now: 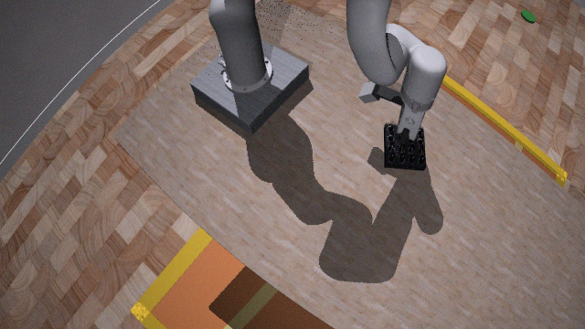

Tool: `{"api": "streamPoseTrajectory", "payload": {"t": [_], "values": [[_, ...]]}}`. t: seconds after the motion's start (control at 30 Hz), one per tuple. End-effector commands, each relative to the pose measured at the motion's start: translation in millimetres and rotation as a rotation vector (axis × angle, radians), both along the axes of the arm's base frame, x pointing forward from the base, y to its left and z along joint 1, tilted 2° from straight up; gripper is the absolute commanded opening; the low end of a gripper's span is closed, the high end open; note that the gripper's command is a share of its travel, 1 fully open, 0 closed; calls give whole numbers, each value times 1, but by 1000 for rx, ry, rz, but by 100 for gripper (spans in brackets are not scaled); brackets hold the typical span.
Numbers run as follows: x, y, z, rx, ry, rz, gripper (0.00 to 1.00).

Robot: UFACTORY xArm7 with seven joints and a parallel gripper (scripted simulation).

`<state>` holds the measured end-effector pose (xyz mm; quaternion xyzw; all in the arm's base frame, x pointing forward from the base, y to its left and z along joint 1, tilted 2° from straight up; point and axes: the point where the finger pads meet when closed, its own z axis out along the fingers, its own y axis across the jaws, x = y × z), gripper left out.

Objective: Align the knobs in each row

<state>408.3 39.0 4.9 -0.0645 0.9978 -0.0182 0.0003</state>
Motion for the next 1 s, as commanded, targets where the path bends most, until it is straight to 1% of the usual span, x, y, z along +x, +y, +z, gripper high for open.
{"api": "streamPoseTrajectory", "payload": {"t": [0.0, 0.47, 0.97], "values": [[1, 0, 1, 1, -4, 0, 19], [1, 0, 1, 1, -4, 0, 19], [2, 0, -7, 1, -4, 0, 19]]}}
